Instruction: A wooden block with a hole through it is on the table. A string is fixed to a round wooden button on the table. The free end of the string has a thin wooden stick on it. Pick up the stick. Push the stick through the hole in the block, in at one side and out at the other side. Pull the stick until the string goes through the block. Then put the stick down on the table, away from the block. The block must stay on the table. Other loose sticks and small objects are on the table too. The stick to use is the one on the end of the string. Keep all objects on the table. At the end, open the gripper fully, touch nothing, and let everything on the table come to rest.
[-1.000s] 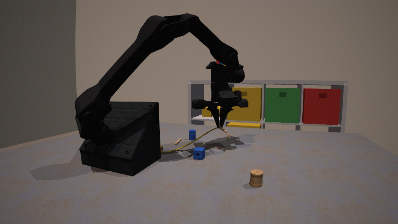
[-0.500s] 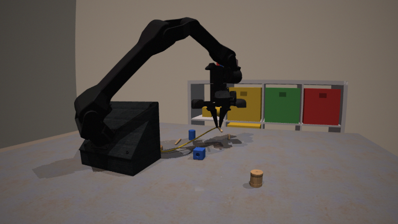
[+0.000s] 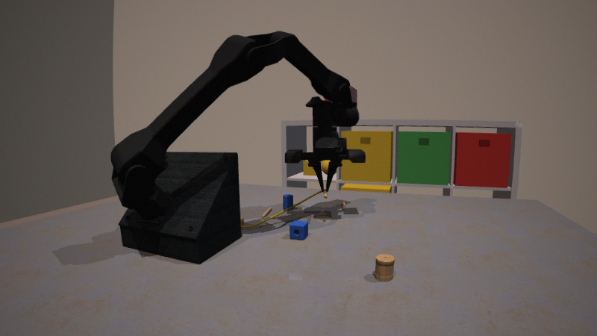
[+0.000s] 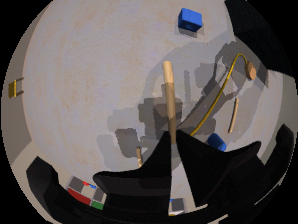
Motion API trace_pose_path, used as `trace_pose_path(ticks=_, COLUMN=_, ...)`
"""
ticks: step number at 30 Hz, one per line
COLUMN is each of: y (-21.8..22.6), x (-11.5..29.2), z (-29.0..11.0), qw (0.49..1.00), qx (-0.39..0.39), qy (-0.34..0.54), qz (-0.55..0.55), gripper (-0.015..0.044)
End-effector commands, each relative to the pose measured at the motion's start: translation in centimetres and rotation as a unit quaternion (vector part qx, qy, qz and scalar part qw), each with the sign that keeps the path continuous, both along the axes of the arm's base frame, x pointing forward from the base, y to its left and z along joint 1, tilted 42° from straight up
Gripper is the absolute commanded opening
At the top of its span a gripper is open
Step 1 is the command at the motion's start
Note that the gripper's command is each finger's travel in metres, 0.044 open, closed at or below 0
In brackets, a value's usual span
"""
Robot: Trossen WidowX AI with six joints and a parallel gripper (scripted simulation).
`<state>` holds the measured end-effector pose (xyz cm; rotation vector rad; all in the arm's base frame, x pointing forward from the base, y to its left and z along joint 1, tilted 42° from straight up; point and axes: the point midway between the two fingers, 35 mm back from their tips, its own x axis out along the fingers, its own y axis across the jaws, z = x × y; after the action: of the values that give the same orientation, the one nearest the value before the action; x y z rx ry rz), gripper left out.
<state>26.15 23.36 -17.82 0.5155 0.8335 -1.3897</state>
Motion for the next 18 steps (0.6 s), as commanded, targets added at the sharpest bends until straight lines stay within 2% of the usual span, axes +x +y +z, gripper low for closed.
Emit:
trace_pose_path(ticks=1, y=0.6, x=-0.3, z=-0.4, qw=1.000, qx=0.003, qy=-0.014, qz=-0.017, gripper=0.0000)
trace_pose_path(ticks=18, y=1.7, x=-1.5, z=-1.9, qw=0.995, qx=0.001, qy=-0.061, qz=-0.075, gripper=0.0000)
